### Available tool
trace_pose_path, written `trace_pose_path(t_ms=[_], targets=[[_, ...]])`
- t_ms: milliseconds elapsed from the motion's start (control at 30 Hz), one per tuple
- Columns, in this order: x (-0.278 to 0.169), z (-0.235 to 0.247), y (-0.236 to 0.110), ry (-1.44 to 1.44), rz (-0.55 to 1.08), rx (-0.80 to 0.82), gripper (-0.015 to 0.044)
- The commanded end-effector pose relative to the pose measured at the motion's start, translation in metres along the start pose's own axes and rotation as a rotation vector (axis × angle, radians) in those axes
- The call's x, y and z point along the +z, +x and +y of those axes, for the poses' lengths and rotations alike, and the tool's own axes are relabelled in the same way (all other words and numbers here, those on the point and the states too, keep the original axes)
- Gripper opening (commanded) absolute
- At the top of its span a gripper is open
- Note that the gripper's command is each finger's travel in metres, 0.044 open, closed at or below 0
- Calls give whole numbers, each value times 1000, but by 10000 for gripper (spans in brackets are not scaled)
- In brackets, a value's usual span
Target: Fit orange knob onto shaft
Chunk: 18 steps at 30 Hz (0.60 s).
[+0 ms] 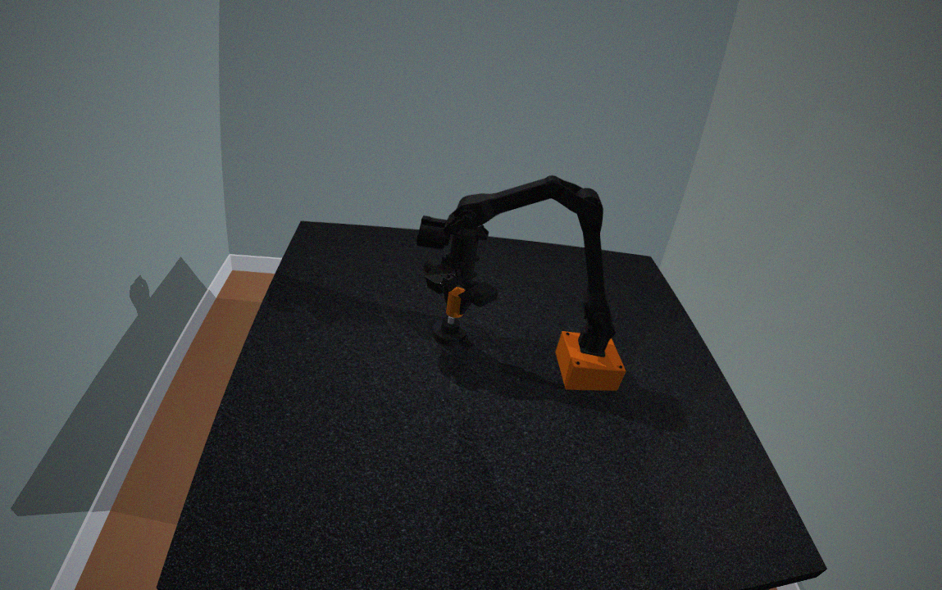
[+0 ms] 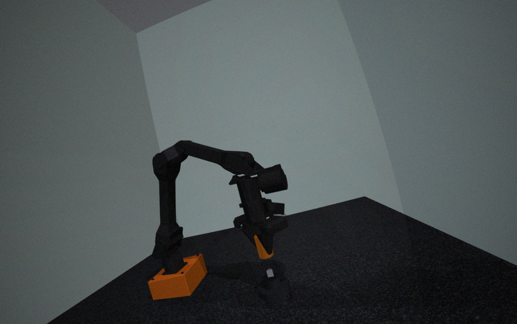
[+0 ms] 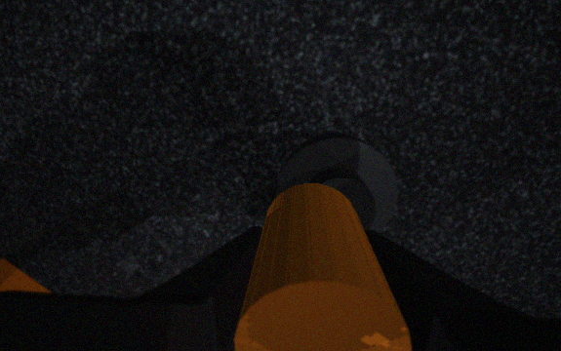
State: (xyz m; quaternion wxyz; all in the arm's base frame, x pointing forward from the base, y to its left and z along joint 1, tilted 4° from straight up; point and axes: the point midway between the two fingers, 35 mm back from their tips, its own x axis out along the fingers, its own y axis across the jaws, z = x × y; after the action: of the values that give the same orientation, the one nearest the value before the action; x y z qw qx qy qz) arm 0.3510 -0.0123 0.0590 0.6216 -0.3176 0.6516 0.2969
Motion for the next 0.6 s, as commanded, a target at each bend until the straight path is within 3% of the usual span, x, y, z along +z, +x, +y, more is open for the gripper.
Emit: trace_pose_path(t_ms=[0, 567], targets=[[-8, -12, 1, -10, 0, -11, 0], [-16, -20, 30, -4, 2, -11, 0]])
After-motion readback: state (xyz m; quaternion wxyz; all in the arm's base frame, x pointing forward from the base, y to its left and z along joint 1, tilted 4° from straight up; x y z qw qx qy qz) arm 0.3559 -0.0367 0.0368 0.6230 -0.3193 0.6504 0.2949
